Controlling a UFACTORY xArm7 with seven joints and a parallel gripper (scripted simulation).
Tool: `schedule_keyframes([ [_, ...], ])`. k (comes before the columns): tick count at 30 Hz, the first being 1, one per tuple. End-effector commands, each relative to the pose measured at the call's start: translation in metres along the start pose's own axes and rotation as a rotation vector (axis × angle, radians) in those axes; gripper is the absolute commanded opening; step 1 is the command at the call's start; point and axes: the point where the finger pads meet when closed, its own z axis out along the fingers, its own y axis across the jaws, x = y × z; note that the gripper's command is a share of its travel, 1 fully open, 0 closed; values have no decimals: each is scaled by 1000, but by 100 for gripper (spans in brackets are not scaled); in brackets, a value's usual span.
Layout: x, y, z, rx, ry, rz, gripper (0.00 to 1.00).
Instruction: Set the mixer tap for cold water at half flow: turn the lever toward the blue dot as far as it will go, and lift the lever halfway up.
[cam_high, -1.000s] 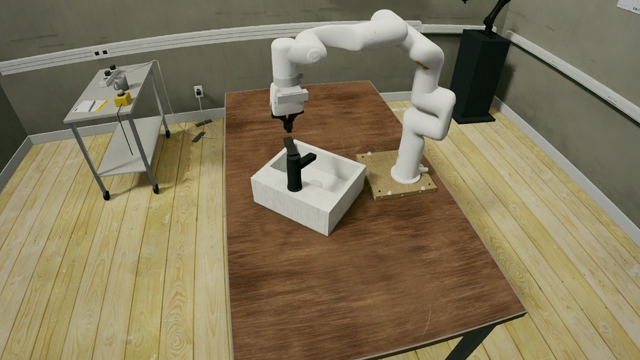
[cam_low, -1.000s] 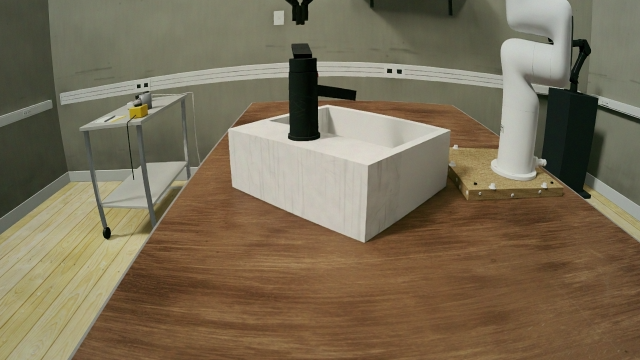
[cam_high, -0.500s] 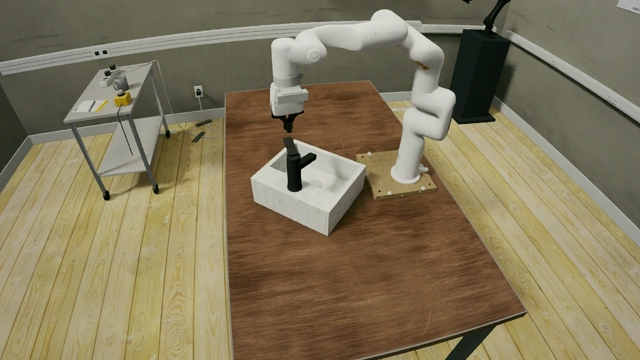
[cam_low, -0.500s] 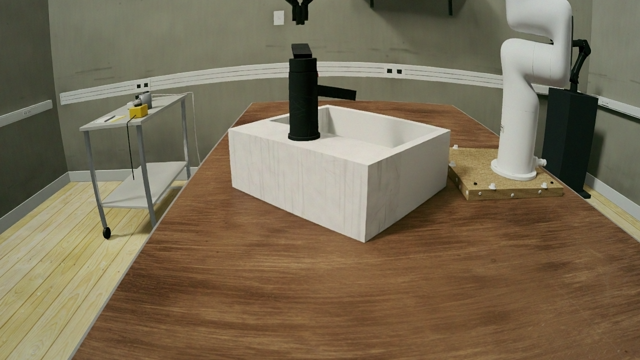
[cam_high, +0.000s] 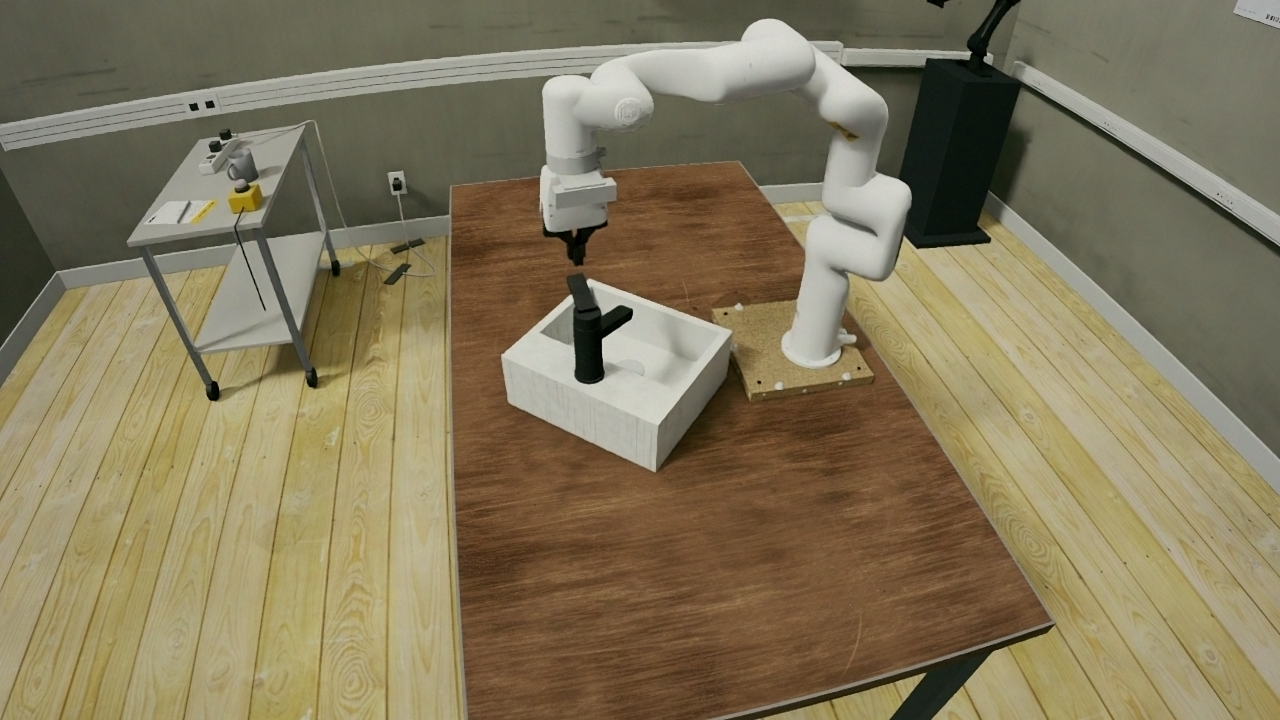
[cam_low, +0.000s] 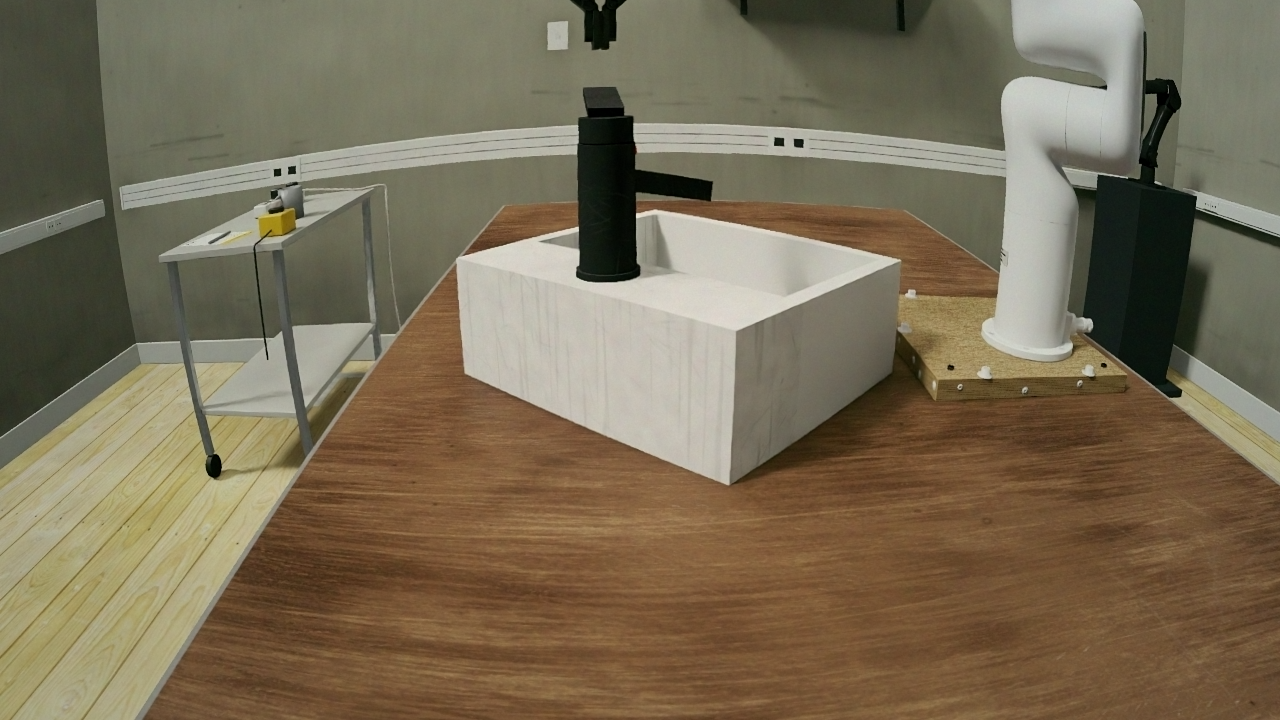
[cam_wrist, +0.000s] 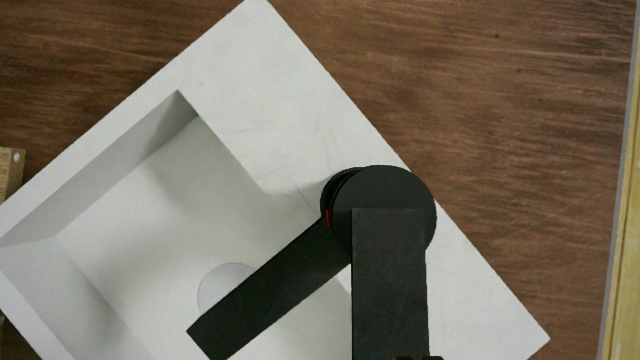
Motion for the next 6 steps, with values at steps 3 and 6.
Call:
schedule_keyframes([
  [3,0,1,-2,-4,0,0,0],
  [6,0,1,-2,-4,0,0,0],
])
